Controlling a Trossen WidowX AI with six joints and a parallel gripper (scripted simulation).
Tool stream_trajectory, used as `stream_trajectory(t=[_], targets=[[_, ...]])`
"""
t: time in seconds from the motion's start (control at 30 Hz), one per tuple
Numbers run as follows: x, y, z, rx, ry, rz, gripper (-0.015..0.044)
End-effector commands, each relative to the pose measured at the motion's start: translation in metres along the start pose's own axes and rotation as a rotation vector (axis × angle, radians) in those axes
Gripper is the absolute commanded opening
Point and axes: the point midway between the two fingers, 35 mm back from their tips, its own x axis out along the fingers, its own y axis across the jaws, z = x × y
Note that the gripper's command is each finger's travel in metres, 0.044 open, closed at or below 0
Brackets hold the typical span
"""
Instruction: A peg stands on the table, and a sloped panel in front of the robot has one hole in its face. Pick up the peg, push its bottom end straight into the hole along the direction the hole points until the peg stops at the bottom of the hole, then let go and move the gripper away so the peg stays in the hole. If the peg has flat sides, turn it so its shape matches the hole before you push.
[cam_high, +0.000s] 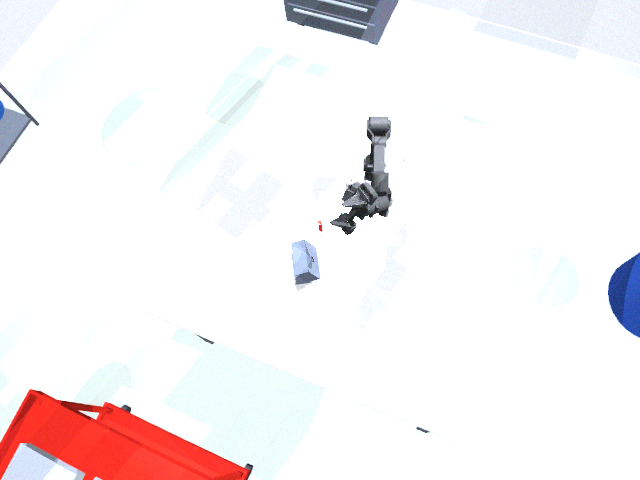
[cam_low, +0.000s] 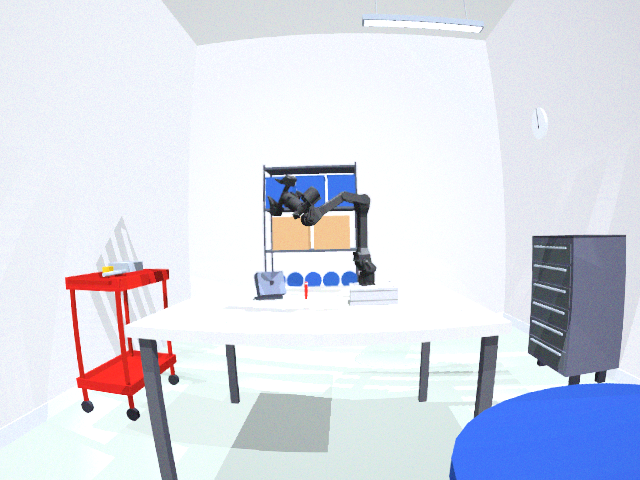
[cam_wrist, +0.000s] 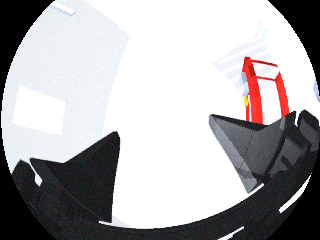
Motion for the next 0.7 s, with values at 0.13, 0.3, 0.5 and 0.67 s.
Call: stream_trajectory(t=[0.13, 0.3, 0.5, 0.67], targets=[[0.007, -0.014, -0.003, -0.054, 0.034, -0.024, 0.044], [0.015, -0.036, -0.008, -0.174, 0.087, -0.075, 0.044], [0.023, -0.065, -0.011, -0.315, 0.154, -0.146, 0.044], [0.027, -0.09, -0.011, -0.425, 0.211, -0.213, 0.044]])
